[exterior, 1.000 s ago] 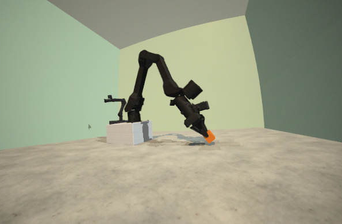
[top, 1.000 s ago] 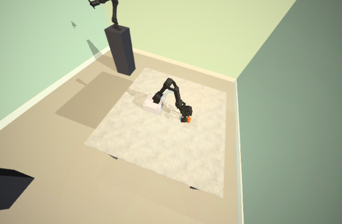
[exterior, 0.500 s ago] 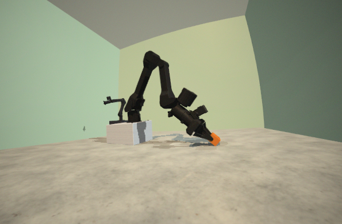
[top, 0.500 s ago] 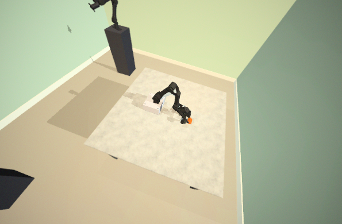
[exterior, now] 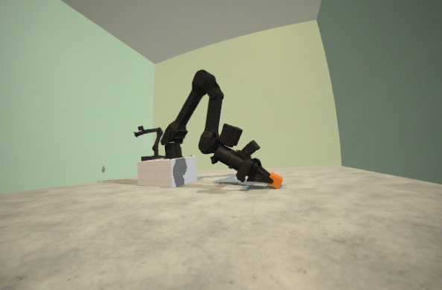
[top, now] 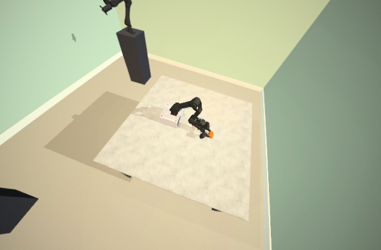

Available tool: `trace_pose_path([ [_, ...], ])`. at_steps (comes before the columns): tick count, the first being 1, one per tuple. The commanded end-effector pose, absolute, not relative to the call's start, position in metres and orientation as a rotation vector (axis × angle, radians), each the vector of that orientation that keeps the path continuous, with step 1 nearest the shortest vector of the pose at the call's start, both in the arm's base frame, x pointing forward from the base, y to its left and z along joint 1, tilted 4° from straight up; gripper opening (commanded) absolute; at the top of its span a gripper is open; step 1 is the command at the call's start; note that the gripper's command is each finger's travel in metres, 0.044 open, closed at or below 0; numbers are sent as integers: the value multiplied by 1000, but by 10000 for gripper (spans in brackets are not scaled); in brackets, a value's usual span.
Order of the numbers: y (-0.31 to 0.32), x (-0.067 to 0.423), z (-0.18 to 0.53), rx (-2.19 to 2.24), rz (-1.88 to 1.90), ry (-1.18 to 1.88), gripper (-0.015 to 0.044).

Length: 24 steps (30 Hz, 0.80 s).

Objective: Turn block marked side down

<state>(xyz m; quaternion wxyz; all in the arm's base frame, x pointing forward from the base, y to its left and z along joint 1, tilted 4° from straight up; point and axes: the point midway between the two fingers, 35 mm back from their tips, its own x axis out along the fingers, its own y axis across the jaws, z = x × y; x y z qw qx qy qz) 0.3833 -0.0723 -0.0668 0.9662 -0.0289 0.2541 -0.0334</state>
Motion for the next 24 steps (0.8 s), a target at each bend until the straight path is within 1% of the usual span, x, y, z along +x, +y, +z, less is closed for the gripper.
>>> trace_pose_path([
  [1, -70, 375, -66, -65, -58, 460, 0],
  [24, -69, 373, -62, -69, -57, 419, 0],
])
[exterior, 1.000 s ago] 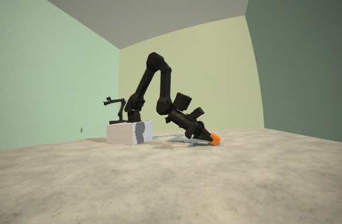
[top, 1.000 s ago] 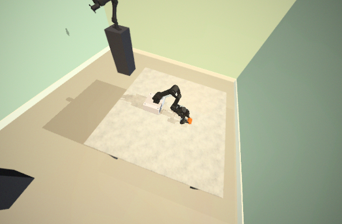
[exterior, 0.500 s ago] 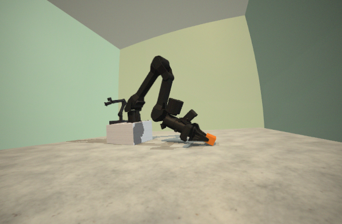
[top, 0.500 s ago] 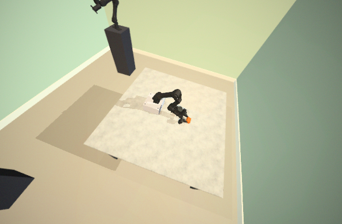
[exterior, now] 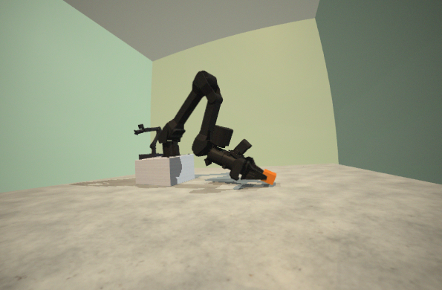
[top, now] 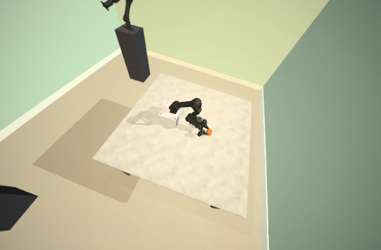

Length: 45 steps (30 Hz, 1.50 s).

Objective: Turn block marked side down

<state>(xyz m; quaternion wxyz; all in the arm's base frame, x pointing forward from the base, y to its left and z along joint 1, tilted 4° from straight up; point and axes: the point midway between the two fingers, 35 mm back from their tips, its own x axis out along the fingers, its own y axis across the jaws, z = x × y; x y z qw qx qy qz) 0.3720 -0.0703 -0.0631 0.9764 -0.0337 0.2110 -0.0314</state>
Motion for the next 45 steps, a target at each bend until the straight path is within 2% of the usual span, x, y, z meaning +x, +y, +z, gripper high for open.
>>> trace_pose_path([
  [1, -69, 373, -62, -69, -57, 419, 26],
  [17, -69, 373, -62, -69, -57, 419, 440],
  [45, -69, 373, -62, -69, -57, 419, 440],
])
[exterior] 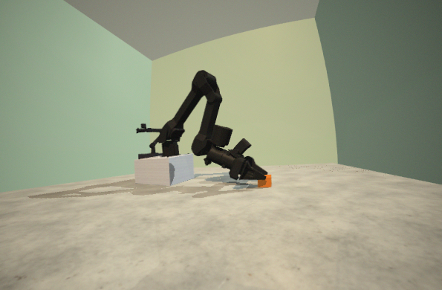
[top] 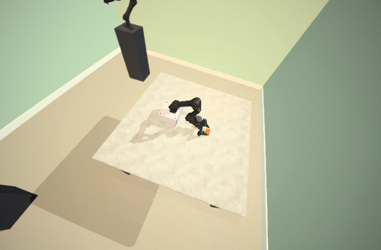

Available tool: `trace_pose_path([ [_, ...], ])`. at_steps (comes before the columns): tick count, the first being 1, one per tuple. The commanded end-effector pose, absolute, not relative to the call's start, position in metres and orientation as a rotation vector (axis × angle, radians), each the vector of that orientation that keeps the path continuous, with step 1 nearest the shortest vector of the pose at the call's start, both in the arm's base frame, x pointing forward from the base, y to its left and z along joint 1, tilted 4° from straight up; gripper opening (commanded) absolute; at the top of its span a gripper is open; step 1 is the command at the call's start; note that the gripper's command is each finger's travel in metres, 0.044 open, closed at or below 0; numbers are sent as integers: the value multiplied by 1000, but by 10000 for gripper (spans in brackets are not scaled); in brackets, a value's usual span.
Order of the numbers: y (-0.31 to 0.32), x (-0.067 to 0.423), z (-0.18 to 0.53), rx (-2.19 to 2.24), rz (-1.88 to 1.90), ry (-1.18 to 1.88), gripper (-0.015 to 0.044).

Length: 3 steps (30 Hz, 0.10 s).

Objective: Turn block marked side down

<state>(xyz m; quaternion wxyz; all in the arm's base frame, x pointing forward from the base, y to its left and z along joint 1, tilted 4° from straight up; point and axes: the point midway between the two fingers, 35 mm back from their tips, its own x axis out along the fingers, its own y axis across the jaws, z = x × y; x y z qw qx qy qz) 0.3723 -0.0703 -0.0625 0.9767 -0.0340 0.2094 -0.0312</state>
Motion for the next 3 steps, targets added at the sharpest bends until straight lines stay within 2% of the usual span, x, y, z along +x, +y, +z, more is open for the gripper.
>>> trace_pose_path([
  [1, -69, 373, -62, -69, -57, 419, 440],
  [3, -69, 373, -62, -69, -57, 419, 440],
])
